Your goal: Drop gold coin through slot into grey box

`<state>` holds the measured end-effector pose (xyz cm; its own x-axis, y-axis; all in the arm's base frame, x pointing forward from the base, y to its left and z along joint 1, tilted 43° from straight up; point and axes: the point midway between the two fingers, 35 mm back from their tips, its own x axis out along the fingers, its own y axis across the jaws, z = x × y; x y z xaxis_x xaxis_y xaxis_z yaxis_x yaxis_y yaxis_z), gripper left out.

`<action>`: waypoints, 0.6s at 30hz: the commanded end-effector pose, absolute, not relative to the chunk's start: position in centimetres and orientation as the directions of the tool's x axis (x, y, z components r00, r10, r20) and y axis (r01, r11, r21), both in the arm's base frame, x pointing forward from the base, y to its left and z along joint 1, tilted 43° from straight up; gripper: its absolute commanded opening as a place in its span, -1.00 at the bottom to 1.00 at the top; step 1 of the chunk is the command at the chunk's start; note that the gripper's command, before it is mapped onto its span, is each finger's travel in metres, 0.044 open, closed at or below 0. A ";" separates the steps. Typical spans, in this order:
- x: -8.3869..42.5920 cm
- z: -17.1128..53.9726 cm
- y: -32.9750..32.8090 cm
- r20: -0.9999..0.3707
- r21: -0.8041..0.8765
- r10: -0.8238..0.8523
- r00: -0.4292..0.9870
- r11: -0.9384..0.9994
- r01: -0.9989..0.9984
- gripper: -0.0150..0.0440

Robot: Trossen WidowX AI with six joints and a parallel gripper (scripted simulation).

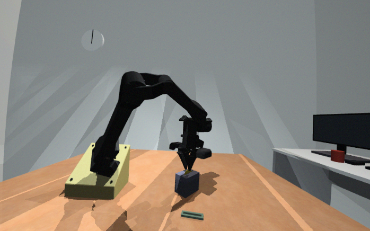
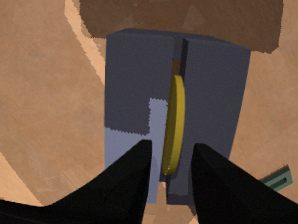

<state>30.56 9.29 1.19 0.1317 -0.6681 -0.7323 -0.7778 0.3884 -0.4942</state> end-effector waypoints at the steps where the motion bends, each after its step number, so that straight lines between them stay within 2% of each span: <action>1: 30.6 1.2 9.3 -0.732 -0.495 -0.668 0.132 0.388 -0.777 0.05; 9: 30.6 1.2 9.3 -0.732 -0.495 -0.668 0.132 0.388 -0.777 0.05; 18: 30.3 2.7 10.6 -0.732 -0.494 -0.668 0.132 0.388 -0.778 0.85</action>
